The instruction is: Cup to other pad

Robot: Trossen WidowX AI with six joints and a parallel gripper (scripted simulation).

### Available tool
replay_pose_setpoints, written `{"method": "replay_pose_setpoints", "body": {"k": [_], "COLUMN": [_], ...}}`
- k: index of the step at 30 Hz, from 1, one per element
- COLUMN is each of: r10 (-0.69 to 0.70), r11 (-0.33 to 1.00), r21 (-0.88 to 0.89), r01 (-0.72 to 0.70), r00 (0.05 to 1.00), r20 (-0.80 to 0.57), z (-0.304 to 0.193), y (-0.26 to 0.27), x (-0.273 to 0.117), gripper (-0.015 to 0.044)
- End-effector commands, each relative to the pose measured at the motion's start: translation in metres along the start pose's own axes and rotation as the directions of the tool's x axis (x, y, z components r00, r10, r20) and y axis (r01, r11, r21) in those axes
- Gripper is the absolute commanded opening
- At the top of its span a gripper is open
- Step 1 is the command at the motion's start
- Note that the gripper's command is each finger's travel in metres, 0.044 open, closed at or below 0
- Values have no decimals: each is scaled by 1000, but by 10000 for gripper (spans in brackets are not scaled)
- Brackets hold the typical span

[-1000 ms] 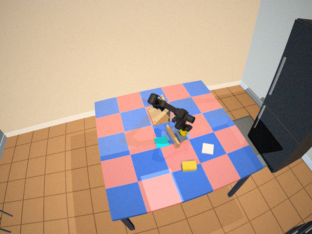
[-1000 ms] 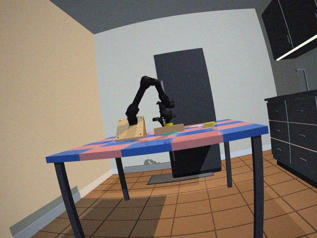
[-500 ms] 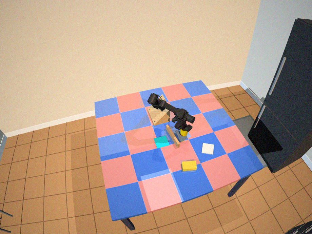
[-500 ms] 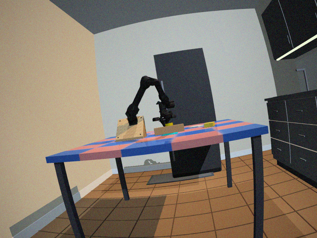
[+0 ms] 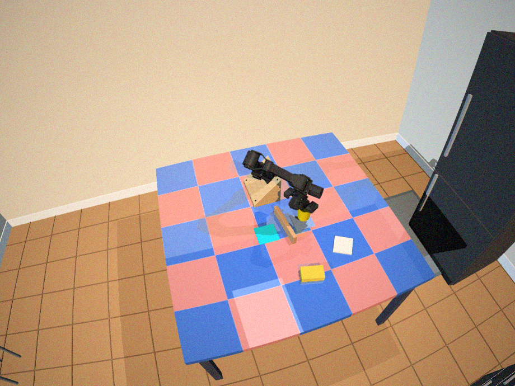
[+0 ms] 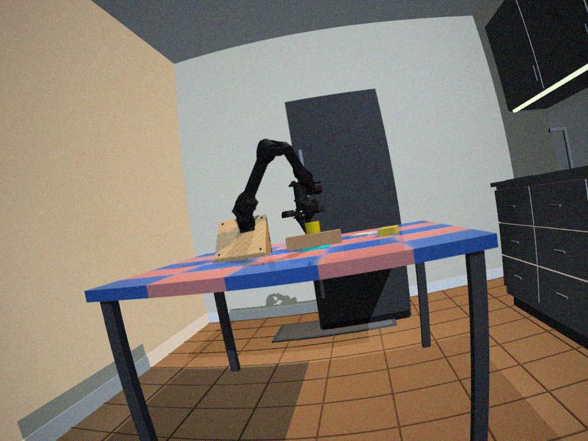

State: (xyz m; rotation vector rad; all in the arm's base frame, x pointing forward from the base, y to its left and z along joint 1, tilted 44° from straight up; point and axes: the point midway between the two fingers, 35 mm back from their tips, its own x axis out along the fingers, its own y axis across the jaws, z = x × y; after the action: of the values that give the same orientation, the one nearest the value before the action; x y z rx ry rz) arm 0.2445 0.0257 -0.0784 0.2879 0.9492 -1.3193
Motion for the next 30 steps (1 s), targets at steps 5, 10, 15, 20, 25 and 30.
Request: {"method": "replay_pose_setpoints", "body": {"k": [5, 10, 15, 20, 25, 30], "r10": [10, 7, 5, 5, 5, 5], "r11": [1000, 1000, 1000, 1000, 1000, 1000], "r21": [8, 7, -3, -3, -3, -2], "r01": [-10, -7, -5, -5, -5, -5], "r00": [1000, 1000, 1000, 1000, 1000, 1000], "r20": [-5, -3, 3, 3, 3, 3], "z": [0, -1, -1, -1, -1, 0], "y": [3, -1, -3, -3, -3, -3], "x": [-34, -52, -49, -49, -49, -49], "gripper": [0, 0, 0, 0, 0, 0]}}
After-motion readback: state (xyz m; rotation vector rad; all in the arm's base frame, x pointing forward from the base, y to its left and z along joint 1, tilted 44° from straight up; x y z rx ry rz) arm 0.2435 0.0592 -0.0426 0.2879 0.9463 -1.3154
